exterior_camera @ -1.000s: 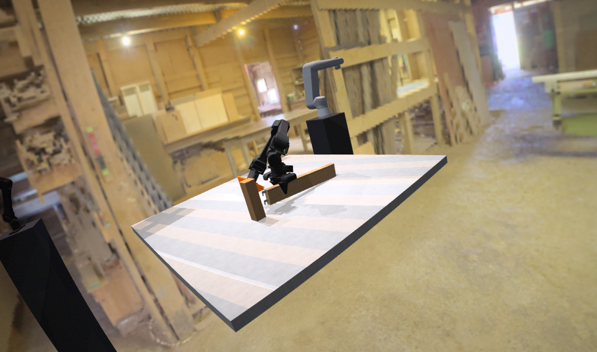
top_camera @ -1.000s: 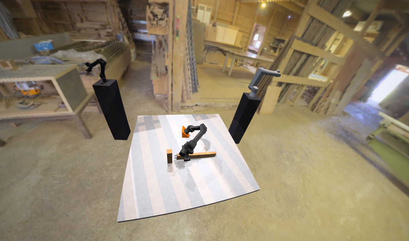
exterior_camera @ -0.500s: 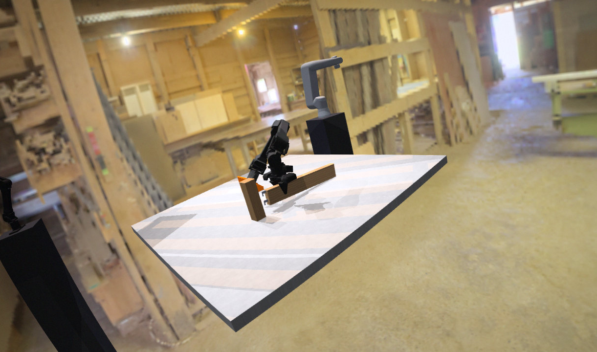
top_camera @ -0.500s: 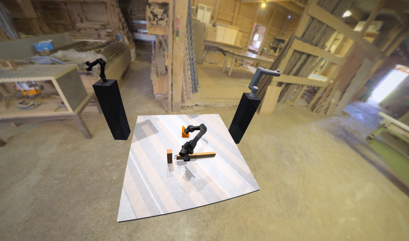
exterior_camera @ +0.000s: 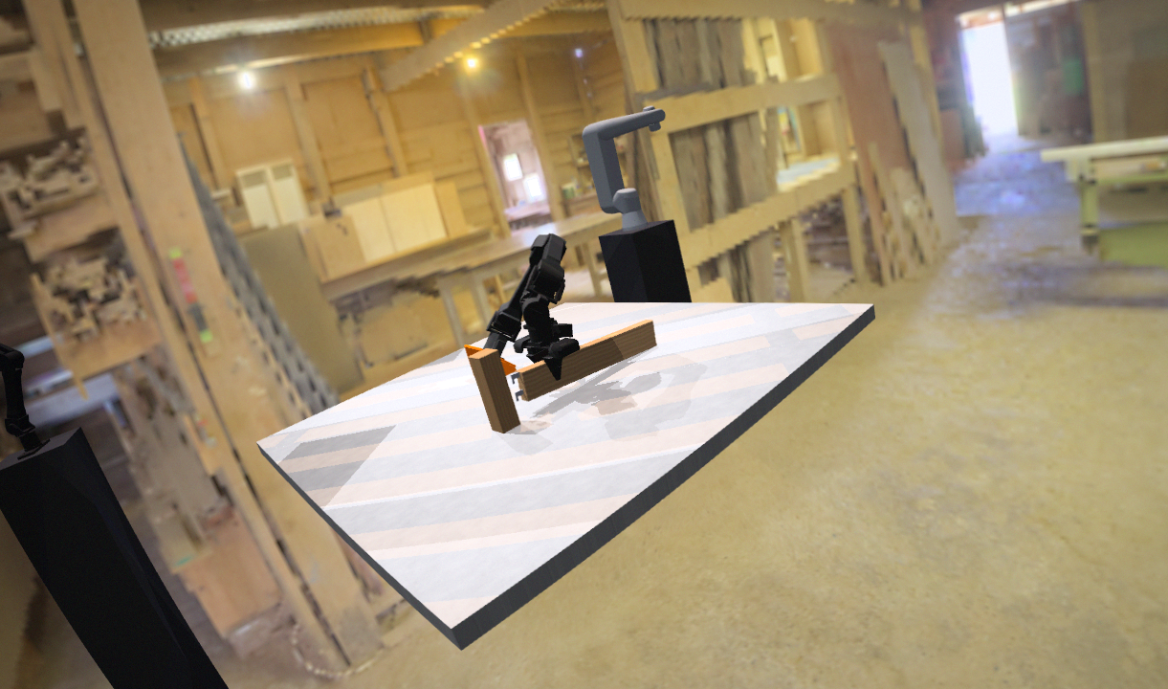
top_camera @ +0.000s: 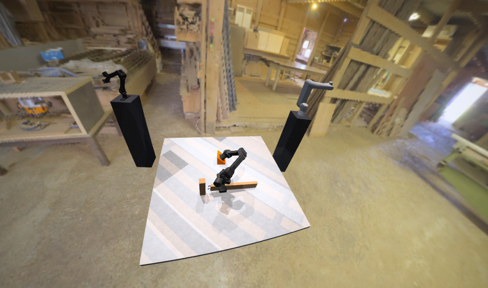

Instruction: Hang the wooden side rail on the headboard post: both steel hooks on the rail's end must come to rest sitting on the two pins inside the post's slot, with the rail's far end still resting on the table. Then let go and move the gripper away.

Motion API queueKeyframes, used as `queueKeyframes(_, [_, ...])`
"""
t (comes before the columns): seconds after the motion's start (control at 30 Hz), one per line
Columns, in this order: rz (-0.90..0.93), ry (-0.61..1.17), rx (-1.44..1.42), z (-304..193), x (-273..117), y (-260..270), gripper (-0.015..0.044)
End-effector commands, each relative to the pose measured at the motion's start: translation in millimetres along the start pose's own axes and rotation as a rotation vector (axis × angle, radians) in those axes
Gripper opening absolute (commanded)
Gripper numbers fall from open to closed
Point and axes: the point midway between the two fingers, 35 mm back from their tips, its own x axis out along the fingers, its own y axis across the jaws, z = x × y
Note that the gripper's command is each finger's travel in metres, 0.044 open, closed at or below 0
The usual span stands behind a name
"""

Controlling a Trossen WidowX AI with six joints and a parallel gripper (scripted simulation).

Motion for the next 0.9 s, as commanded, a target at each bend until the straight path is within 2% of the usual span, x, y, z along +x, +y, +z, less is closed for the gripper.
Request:
queueKeyframes(0.0, [-0.011,0.005,0.003,-4.6,-4.1,0.7,0.0])
queueKeyframes(0.87, [-0.011,0.005,0.003,-7.0,-5.0,-0.5,0.0])
